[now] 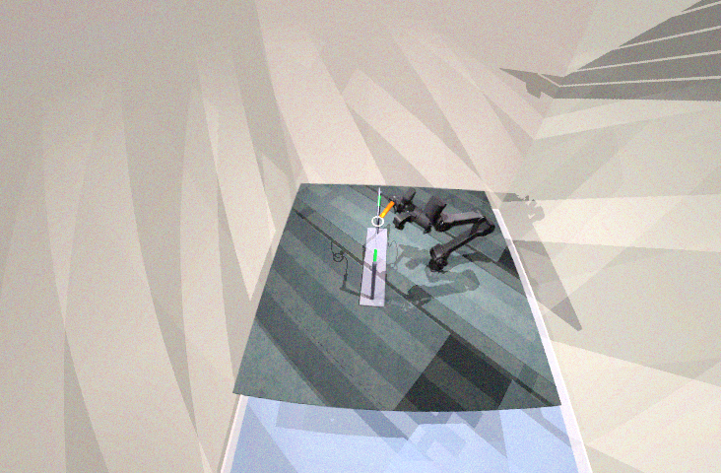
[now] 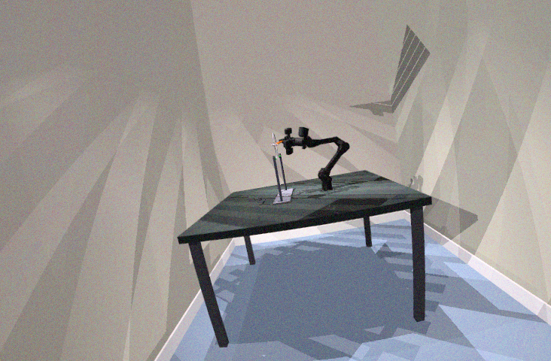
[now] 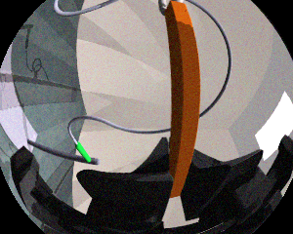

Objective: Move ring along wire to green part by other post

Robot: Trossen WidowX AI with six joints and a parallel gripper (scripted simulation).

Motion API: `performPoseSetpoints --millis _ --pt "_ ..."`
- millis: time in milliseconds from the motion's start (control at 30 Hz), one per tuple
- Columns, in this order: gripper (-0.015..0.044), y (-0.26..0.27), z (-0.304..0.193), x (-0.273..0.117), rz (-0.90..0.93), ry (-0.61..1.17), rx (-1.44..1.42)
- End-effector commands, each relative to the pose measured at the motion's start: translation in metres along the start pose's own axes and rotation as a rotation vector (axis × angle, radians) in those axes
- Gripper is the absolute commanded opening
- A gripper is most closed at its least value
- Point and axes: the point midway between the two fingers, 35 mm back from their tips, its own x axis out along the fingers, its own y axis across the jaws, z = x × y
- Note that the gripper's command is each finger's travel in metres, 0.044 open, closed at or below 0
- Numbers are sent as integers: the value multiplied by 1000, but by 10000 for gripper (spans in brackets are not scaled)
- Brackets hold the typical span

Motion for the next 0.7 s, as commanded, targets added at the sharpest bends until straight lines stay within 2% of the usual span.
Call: performPoseSetpoints --millis 0,667 --pt "-150 0 0 0 -25 -6 -53" --pt "-150 0 -1 1 -119 -25 -216"
